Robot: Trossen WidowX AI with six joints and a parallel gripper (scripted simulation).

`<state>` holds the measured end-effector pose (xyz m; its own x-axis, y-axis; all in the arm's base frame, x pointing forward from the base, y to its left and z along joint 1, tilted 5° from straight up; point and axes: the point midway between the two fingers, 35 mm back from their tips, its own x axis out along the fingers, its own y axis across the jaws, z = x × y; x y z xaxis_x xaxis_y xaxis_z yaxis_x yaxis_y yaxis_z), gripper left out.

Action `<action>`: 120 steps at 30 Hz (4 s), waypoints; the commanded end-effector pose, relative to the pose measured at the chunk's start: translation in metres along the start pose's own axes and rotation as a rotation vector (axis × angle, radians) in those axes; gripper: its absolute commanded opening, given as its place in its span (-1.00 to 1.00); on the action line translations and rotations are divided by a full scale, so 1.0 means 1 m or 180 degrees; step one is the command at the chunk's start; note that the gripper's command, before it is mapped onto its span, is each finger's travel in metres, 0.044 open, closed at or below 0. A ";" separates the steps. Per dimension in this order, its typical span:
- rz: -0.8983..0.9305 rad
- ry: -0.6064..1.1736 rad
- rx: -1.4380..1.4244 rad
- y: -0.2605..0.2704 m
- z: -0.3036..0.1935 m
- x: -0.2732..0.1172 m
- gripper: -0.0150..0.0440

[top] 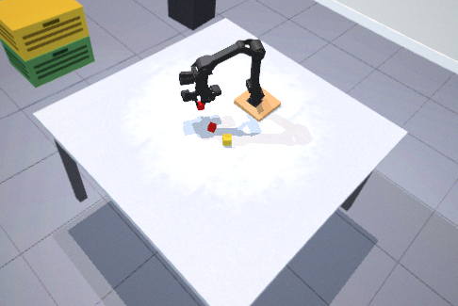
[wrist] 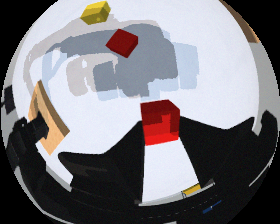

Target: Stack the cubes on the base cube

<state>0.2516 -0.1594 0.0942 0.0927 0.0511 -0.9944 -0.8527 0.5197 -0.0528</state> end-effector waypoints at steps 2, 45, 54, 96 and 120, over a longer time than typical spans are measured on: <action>-0.0019 0.0018 -0.0030 -0.001 -0.001 -0.011 -0.14; 0.0021 0.0040 0.1561 0.006 0.037 -0.042 -0.14; 0.0018 0.0040 0.2357 0.008 0.055 -0.038 -0.14; 0.0023 0.0034 0.6071 0.033 0.137 -0.022 -0.14; 0.0048 0.0046 0.8195 0.058 0.179 -0.013 -0.14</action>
<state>0.2940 0.0180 0.1223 0.0879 0.0678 -0.9938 0.9916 0.0892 0.0937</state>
